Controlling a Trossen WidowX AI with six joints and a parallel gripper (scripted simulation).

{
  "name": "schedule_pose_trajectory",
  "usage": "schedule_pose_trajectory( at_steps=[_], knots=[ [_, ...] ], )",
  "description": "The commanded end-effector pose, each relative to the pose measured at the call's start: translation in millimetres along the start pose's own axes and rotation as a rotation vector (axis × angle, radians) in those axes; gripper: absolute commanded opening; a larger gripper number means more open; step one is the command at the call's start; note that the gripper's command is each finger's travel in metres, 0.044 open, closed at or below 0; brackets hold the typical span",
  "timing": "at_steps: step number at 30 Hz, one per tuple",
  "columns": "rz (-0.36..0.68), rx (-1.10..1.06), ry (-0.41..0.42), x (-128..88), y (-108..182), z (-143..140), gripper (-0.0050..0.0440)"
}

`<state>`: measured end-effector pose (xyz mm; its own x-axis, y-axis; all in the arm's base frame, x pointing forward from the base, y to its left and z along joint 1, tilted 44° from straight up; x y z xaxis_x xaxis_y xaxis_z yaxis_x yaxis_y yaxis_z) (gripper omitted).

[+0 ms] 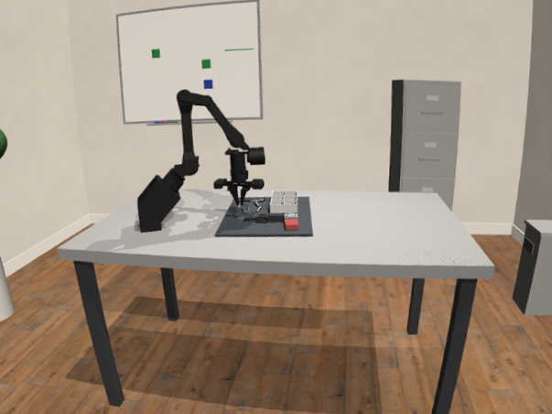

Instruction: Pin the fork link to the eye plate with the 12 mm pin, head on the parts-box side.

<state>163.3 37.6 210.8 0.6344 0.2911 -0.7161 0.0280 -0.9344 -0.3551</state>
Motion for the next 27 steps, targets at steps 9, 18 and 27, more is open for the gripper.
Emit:
schedule_pose_trajectory(
  at_steps=[9, 18, 27],
  knots=[
    [-0.002, -0.076, 0.000, -2.1, -0.1, -0.1, 0.0013],
    [-0.002, -0.106, 0.000, -1.8, 0.0, -1.9, 0.0013],
    [-0.002, -0.106, 0.000, -1.9, -1.7, -16.5, 0.0013]
  ],
)
Point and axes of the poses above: the point midway between the two fingers, 35 mm back from their tips, its own x axis out along the fingers, its own z axis across the jaws, y = z × x, the point moved 10 cm from there along -x, back along the fingers, and after that the axes turned 4 degrees about x, right-handed, at the moved point
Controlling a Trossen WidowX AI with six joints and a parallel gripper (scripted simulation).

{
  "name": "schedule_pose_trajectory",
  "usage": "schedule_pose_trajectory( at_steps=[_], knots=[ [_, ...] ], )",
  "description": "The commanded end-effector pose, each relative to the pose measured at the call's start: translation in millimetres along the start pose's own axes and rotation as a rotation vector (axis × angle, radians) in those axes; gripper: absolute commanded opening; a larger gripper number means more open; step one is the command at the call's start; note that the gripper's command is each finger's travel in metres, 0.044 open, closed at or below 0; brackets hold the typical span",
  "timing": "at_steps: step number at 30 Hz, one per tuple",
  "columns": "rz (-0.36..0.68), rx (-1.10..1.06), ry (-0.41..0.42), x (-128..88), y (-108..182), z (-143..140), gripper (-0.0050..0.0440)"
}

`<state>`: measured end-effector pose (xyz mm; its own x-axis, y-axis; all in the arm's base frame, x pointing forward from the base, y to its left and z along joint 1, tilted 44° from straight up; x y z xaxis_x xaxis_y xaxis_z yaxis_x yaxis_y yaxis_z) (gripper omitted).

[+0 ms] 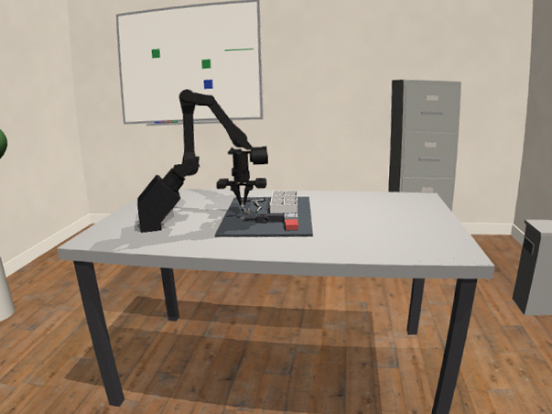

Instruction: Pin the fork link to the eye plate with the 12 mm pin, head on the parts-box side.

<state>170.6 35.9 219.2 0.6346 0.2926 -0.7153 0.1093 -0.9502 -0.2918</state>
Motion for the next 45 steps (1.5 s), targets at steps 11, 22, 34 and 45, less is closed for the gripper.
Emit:
schedule_pose_trajectory(
  at_steps=[11, 22, 34, 45],
  knots=[
    [0.000, -0.001, -0.001, -0.1, -0.2, -20.2, 0.0013],
    [0.000, -0.001, -0.001, -0.3, -0.3, -34.8, 0.0013],
    [0.000, -0.001, -0.001, -0.4, -0.5, -50.8, 0.0013],
    [0.000, -0.001, -0.001, -0.6, -0.7, -65.5, 0.0013]
  ],
)
Point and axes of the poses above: the point midway between the two fingers, 35 mm back from their tips, its own x axis out along the fingers, its own z axis across the jaws, y = z × x, the point moved 10 cm from there along -x, back along the fingers, and after that the axes turned 4 degrees about x, right-handed, at the moved point
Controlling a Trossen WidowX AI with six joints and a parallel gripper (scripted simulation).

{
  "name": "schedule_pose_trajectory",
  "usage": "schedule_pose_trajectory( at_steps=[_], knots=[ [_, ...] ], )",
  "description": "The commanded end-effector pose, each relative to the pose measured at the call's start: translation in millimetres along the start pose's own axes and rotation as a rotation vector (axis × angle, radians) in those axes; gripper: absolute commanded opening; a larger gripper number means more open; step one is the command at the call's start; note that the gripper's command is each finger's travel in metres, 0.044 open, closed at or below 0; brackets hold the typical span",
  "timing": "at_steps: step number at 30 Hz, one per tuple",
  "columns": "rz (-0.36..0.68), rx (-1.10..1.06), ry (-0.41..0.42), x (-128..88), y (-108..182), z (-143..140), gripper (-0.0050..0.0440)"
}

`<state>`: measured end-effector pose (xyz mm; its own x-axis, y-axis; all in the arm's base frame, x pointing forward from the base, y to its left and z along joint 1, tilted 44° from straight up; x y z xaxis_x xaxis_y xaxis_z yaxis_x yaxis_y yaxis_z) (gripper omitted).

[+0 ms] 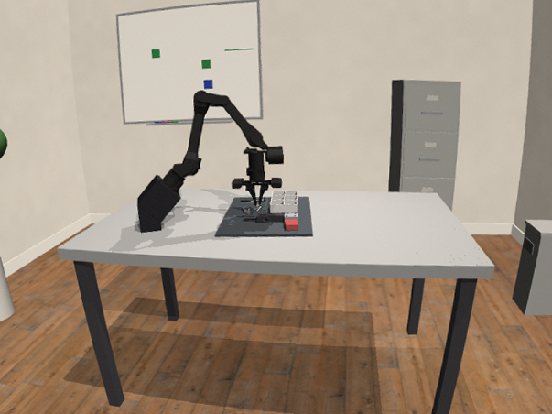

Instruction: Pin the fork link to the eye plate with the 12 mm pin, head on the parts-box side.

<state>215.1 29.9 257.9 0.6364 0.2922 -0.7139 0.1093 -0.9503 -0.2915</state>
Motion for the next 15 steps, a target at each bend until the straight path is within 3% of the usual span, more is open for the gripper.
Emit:
schedule_pose_trajectory(
  at_steps=[1, 15],
  knots=[
    [0.000, -0.001, -0.003, 0.7, 0.1, -7.6, 0.0013],
    [0.000, -0.001, -0.003, 0.6, -0.1, -25.1, 0.0013]
  ],
)
Point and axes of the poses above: the point midway between the two fingers, 35 mm back from their tips, its own x axis out along the fingers, its own z axis across the jaws, y = z × x, the point moved 10 cm from there along -x, back along the fingers, and after that the axes turned 4 degrees about x, right-handed, at the moved point
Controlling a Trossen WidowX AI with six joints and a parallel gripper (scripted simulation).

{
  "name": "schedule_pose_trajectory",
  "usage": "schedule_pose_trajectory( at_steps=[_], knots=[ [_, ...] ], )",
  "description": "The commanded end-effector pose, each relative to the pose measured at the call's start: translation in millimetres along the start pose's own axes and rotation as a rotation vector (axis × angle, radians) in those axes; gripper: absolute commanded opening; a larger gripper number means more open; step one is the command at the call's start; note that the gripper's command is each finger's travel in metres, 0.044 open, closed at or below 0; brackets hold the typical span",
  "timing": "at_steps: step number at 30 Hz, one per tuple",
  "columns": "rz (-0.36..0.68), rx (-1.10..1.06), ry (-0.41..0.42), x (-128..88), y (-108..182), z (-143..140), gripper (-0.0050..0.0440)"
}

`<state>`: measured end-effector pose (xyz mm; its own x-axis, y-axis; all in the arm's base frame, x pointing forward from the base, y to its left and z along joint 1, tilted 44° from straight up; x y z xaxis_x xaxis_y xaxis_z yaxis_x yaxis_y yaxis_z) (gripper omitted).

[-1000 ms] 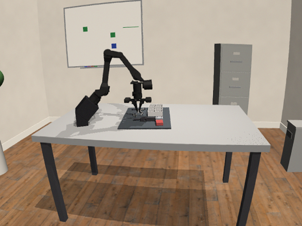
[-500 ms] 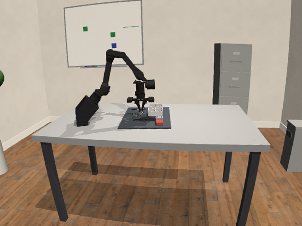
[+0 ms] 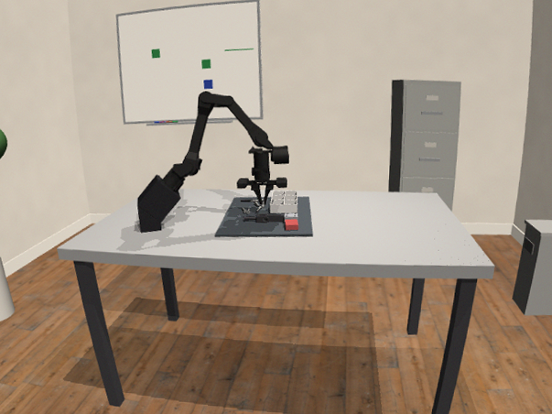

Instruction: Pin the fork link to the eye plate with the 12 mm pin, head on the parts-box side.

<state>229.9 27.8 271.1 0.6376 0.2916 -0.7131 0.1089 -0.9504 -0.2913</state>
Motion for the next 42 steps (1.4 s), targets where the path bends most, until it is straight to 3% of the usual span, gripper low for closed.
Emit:
schedule_pose_trajectory(
  at_steps=[1, 42],
  knots=[
    [-0.001, -0.001, -0.004, 1.1, 0.1, -7.4, 0.0013],
    [0.066, -0.001, 0.000, 1.0, -9.6, -13.7, 0.0013]
  ],
)
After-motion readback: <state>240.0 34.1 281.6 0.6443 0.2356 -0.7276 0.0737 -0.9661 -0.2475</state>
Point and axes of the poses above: the point midway between the two fingers, 35 mm back from their tips, its own x axis out along the fingers, its own z axis across the jaws, y = z × x, the point moved 10 cm from there along -x, back along the fingers, and after that the axes turned 4 degrees about x, right-handed, at the moved point
